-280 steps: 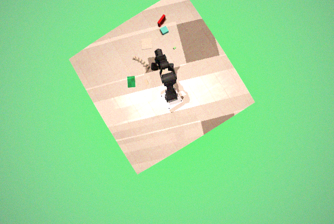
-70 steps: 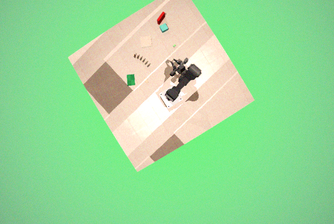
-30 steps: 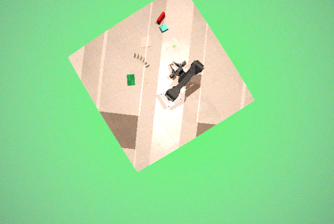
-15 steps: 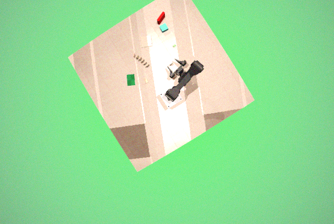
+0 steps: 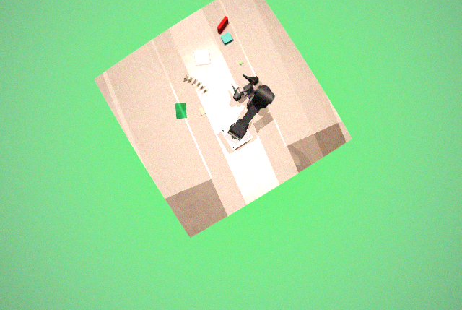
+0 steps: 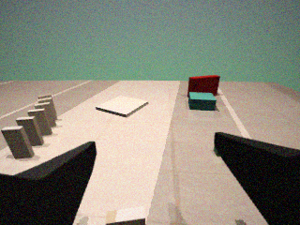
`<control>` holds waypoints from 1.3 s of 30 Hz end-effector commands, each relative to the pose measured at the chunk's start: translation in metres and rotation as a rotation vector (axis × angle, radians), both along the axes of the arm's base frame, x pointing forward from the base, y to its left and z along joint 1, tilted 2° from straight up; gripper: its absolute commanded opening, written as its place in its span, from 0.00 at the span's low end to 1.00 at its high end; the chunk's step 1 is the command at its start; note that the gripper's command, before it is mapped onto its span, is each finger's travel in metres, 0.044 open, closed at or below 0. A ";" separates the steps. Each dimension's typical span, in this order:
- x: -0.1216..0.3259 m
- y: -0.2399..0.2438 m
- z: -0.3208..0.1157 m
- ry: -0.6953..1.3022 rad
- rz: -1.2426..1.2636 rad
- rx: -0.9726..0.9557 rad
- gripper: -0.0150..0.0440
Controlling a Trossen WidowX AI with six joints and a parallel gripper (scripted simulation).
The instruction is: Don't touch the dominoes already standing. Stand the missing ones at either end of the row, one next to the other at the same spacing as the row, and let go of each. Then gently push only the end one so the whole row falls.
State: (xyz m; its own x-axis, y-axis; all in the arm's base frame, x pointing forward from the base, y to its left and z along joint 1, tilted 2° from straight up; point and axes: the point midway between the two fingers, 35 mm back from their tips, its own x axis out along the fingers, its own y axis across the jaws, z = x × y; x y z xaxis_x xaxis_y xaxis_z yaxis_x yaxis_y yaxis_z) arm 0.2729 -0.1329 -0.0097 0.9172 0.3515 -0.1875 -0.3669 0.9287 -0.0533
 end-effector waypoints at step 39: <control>-0.001 0.026 0.050 1.287 -0.015 -0.540 1.00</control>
